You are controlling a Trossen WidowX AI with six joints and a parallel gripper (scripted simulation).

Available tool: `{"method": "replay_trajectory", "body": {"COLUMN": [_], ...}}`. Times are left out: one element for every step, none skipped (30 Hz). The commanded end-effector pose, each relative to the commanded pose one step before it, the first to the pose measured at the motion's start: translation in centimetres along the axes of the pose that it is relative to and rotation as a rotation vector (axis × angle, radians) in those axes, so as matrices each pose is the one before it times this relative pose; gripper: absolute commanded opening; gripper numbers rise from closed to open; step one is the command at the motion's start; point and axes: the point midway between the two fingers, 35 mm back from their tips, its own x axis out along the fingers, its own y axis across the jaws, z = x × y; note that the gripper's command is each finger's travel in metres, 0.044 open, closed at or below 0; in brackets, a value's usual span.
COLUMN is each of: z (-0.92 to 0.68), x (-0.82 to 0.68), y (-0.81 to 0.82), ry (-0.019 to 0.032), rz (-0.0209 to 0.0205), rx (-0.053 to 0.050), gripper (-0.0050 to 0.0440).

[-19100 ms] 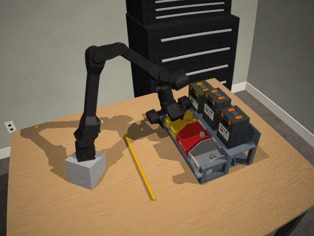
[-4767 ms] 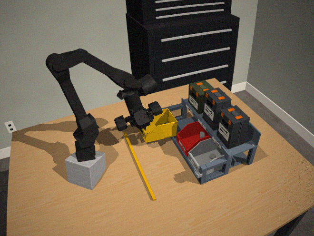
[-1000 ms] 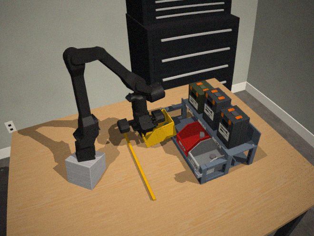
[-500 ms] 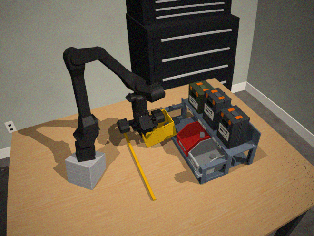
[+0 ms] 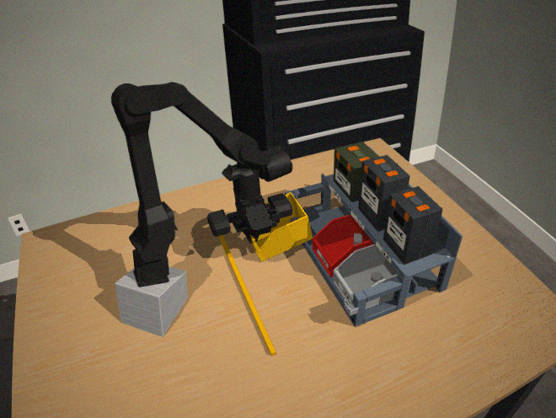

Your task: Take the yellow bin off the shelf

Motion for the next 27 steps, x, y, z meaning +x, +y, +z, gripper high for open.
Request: {"method": "replay_trajectory", "body": {"z": [-0.097,0.0,0.0,0.0,0.0,0.0,0.0,0.0,0.0,0.0,0.0,0.0,-0.052,0.0,0.0,0.0,0.0,0.0,0.0,0.0,0.0,0.0,0.0,0.0,0.0,0.0,0.0], "x": [-0.279,0.0,0.0,0.0,0.0,0.0,0.0,0.0,0.0,0.0,0.0,0.0,-0.107,0.0,0.0,0.0,0.0,0.0,0.0,0.0,0.0,0.0,0.0,0.0,0.0,0.0,0.0], "y": [0.264,0.0,0.0,0.0,0.0,0.0,0.0,0.0,0.0,0.0,0.0,0.0,0.117,0.0,0.0,0.0,0.0,0.0,0.0,0.0,0.0,0.0,0.0,0.0,0.0,0.0,0.0], "ry": [0.00153,0.0,0.0,0.0,0.0,0.0,0.0,0.0,0.0,0.0,0.0,0.0,0.00247,0.0,0.0,0.0,0.0,0.0,0.0,0.0,0.0,0.0,0.0,0.0,0.0,0.0,0.0], "rz": [0.01245,0.0,0.0,0.0,0.0,0.0,0.0,0.0,0.0,0.0,0.0,0.0,0.00547,0.0,0.0,0.0,0.0,0.0,0.0,0.0,0.0,0.0,0.0,0.0,0.0,0.0,0.0], "rx": [0.0016,0.0,0.0,0.0,0.0,0.0,0.0,0.0,0.0,0.0,0.0,0.0,-0.0046,0.0,0.0,0.0,0.0,0.0,0.0,0.0,0.0,0.0,0.0,0.0,0.0,0.0,0.0], "gripper": [0.0,0.0,0.0,0.0,0.0,0.0,0.0,0.0,0.0,0.0,0.0,0.0,0.015,0.015,0.015,0.015,0.015,0.015,0.015,0.015,0.015,0.015,0.015,0.015,0.015,0.015,0.015]}}
